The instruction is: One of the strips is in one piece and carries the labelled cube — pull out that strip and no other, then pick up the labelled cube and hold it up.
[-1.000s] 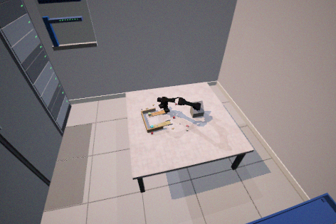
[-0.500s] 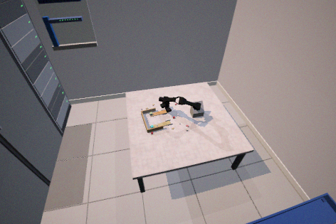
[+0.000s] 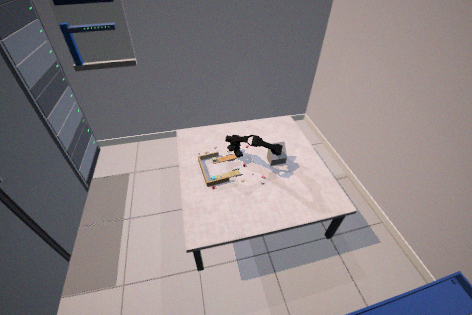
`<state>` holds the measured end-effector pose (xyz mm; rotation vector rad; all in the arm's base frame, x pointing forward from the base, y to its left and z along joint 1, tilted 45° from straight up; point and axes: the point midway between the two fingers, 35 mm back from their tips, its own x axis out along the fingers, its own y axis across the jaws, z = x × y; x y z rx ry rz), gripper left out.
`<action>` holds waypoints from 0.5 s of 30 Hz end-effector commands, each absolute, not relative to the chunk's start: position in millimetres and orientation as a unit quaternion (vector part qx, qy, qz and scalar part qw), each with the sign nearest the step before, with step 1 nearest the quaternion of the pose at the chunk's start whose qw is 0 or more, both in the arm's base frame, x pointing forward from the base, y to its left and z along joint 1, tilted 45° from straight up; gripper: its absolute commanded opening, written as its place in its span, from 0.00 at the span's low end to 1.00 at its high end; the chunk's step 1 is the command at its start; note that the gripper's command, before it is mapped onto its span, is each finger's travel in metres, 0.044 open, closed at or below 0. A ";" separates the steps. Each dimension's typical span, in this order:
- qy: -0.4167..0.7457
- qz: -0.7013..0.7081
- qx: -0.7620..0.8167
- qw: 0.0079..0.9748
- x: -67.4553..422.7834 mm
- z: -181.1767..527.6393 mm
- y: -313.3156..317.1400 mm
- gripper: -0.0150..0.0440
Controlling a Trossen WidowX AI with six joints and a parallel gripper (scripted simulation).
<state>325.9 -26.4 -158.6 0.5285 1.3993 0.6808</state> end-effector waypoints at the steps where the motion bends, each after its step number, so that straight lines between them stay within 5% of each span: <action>1: 0.635 0.304 0.235 0.670 310.3 -163.3 -22.7 0.25; 15: 0.636 0.304 0.235 0.670 289.3 -165.4 -24.5 0.25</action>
